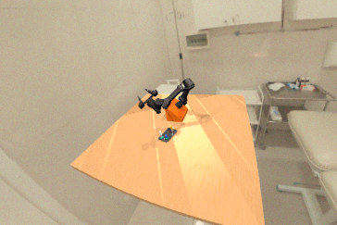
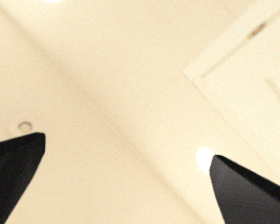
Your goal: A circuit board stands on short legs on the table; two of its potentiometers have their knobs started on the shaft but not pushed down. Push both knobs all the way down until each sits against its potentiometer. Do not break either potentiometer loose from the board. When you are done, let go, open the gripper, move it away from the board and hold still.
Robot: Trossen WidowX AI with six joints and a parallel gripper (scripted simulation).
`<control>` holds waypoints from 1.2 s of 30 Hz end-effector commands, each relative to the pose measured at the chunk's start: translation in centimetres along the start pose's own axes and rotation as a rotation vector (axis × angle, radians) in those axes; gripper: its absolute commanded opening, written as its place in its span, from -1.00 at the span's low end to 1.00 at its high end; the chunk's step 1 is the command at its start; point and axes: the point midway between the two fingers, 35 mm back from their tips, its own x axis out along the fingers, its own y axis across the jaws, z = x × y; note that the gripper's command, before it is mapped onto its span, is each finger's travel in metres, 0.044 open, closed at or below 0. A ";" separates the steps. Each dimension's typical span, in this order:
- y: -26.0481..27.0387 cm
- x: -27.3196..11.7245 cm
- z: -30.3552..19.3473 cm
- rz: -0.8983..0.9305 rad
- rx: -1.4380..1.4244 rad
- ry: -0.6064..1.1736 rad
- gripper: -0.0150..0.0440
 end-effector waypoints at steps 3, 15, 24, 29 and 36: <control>-0.4 0.0 -0.1 -0.021 -0.047 0.003 0.60; -3.1 -0.3 -0.3 -0.191 -0.425 0.040 -0.47; -5.1 -0.9 -0.1 -0.320 -0.705 0.086 -0.49; -6.1 -1.6 -0.1 -0.395 -0.856 0.127 -0.49; -7.4 -2.4 0.3 -0.499 -1.066 0.188 -0.49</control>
